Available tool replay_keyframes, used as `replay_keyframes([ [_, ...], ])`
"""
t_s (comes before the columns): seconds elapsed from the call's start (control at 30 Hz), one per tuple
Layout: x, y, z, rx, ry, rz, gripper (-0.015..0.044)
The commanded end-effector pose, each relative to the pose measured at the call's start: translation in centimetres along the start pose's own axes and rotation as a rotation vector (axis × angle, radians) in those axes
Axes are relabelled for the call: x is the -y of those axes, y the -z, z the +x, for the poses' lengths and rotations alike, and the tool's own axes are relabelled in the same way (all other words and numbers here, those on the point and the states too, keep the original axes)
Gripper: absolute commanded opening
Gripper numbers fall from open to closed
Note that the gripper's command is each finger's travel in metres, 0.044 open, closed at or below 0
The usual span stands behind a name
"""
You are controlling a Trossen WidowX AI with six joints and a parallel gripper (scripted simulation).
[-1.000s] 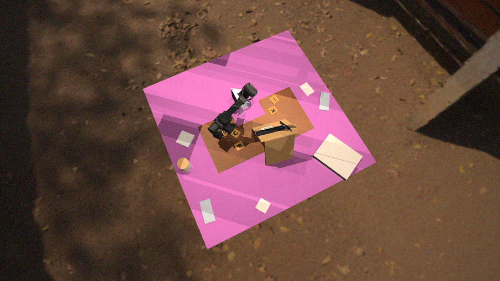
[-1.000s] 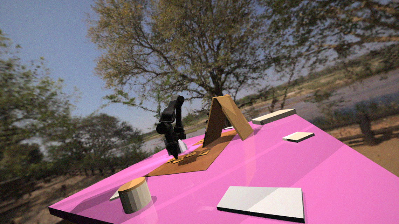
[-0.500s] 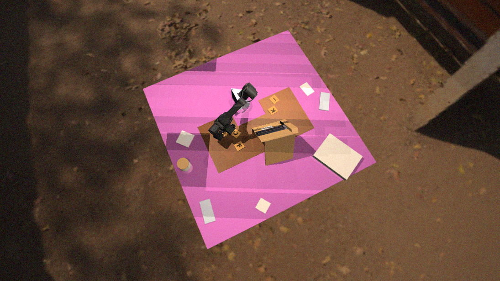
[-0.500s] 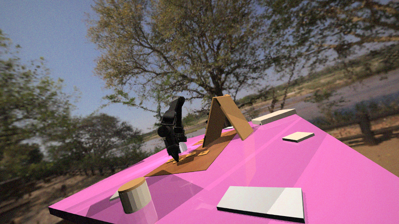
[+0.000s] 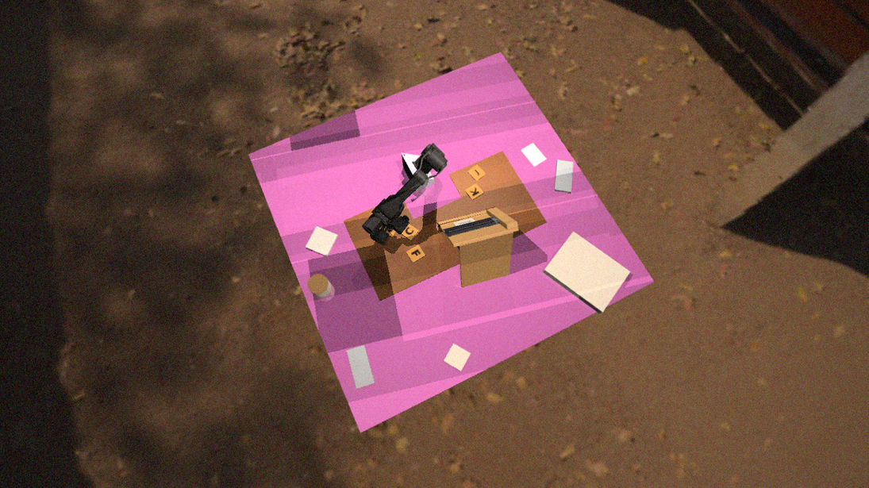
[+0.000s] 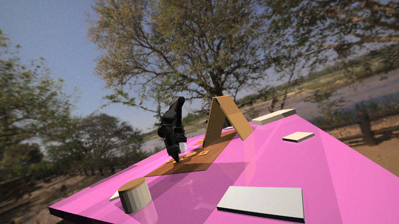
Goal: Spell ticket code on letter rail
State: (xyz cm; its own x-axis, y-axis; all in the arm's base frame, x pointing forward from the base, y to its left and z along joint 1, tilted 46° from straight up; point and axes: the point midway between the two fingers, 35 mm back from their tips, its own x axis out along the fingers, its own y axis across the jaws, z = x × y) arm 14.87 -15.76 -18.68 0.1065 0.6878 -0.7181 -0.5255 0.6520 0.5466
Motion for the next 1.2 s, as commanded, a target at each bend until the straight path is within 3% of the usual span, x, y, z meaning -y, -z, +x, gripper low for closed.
replay_keyframes([
  [0.0, 0.0, -0.04, 0.05, 0.003, 0.0, 0.003, 0.034],
  [0.3, 0.0, -0.04, 0.05, 0.003, 0.0, 0.003, 0.034],
  [0.37, 0.0, -0.04, 0.05, 0.003, 0.0, 0.003, 0.0287],
  [0.73, 0.0, -0.04, 0.05, 0.003, 0.0, 0.003, 0.0214],
  [1.0, -0.06, 0.02, -0.61, 0.003, 0.0, 0.003, 0.0004],
  [1.17, -0.08, -0.01, -0.92, 0.003, 0.0, 0.003, 0.0],
])
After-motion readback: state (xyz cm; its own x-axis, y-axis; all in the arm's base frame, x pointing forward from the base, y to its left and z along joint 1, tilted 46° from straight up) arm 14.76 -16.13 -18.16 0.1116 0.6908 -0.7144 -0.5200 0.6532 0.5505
